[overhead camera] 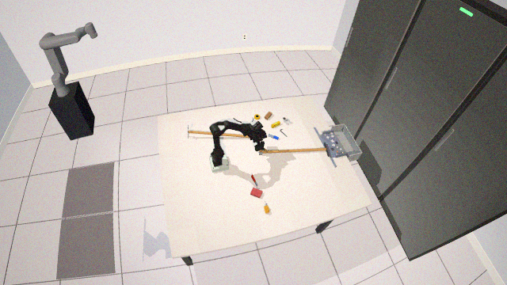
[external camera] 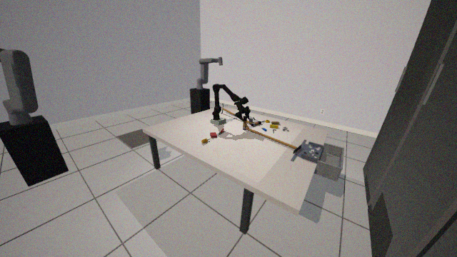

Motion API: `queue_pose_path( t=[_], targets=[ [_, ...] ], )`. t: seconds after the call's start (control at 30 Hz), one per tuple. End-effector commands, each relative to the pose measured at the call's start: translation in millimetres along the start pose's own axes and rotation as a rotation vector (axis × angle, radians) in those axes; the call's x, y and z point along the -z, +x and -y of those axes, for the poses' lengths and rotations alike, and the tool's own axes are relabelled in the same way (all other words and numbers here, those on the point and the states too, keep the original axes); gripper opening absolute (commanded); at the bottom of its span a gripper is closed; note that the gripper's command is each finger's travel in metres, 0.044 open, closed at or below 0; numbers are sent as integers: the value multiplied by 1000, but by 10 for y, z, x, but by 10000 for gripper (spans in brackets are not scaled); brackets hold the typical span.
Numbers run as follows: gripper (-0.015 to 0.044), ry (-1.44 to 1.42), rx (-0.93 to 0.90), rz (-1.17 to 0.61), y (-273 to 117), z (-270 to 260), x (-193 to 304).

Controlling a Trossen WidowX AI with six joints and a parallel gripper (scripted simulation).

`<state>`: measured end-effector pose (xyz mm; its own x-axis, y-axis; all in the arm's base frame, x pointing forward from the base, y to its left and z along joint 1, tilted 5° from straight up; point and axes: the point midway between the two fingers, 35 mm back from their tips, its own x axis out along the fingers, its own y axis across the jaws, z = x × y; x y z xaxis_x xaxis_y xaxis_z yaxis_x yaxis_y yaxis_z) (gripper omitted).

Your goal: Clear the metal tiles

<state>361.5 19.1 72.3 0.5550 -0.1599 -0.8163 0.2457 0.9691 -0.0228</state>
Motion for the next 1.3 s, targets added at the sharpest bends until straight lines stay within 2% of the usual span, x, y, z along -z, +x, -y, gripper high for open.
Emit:
queue_pose_path(
  t=[0.0,0.33,0.7,1.03,1.13,1.27],
  targets=[
    [440,-4,-3,-5,69,3,21],
    [440,-4,-3,-4,218,14,38],
    [151,0,0,0,175,12,17],
    [85,0,0,0,175,12,17],
    [6,0,0,0,172,12,13],
    [0,0,0,-2,165,11,3]
  ],
)
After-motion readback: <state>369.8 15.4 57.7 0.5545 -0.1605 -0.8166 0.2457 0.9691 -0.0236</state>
